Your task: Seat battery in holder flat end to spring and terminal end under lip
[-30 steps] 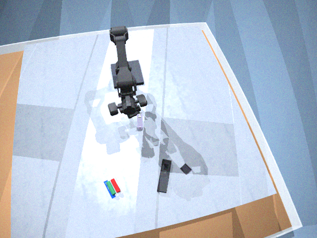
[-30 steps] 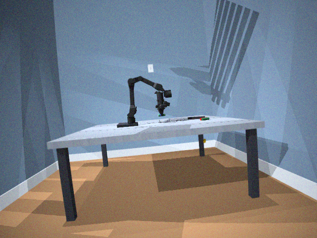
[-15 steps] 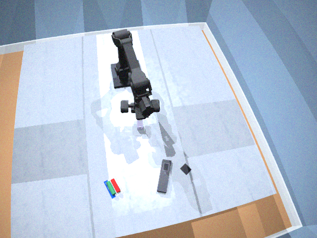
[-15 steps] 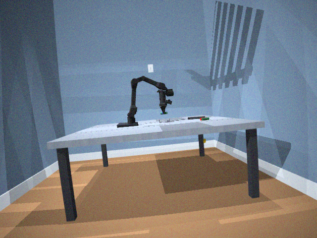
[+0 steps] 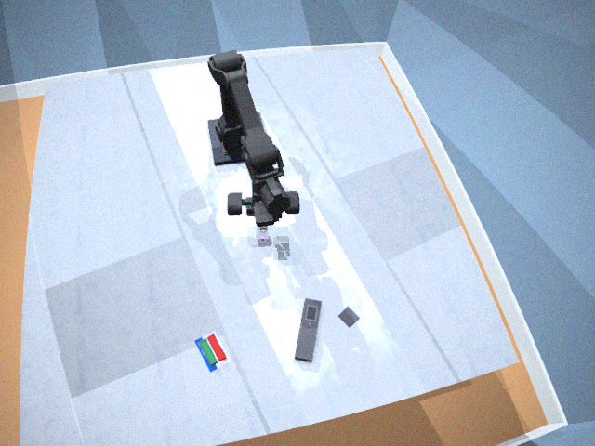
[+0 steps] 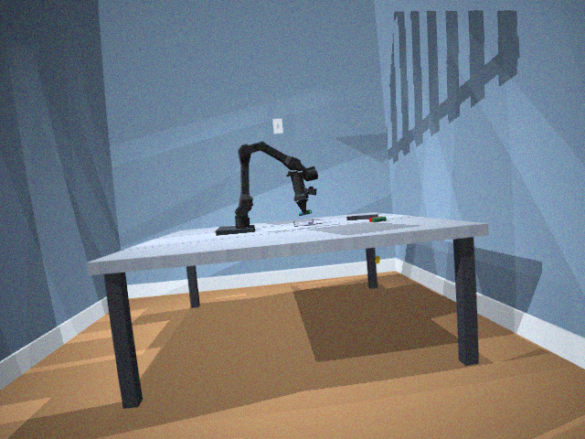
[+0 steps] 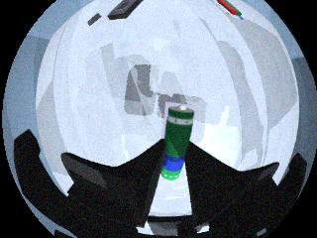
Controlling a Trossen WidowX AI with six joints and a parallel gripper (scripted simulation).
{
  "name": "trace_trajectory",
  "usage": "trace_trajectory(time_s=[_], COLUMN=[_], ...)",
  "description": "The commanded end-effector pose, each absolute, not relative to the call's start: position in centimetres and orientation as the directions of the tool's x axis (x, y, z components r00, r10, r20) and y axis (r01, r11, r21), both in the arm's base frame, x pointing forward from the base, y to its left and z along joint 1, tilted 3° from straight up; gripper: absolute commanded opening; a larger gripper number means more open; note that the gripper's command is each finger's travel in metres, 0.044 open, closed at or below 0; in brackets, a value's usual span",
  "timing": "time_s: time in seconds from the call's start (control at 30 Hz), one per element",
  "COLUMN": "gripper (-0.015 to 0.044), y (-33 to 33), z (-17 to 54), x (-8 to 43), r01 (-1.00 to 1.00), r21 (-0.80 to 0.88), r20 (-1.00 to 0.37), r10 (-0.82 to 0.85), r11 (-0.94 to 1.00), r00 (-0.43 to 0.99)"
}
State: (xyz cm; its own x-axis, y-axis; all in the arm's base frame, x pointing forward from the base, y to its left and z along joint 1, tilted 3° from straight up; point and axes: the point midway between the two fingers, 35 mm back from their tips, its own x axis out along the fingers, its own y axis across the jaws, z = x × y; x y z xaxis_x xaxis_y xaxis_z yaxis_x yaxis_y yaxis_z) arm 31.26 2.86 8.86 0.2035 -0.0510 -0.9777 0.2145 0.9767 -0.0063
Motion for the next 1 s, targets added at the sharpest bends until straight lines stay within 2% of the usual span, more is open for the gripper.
trace_trajectory(time_s=[0.0, 0.97], gripper=[0.0060, 0.0060], y=[2.8, 2.7], z=[8.2, 6.2], x=[31.3, 31.2], r01=[0.217, 0.210], r21=[-0.008, -0.009], r20=[-0.968, -0.902], r10=[-0.062, -0.099], r11=[0.976, 0.978], r00=[0.245, 0.419])
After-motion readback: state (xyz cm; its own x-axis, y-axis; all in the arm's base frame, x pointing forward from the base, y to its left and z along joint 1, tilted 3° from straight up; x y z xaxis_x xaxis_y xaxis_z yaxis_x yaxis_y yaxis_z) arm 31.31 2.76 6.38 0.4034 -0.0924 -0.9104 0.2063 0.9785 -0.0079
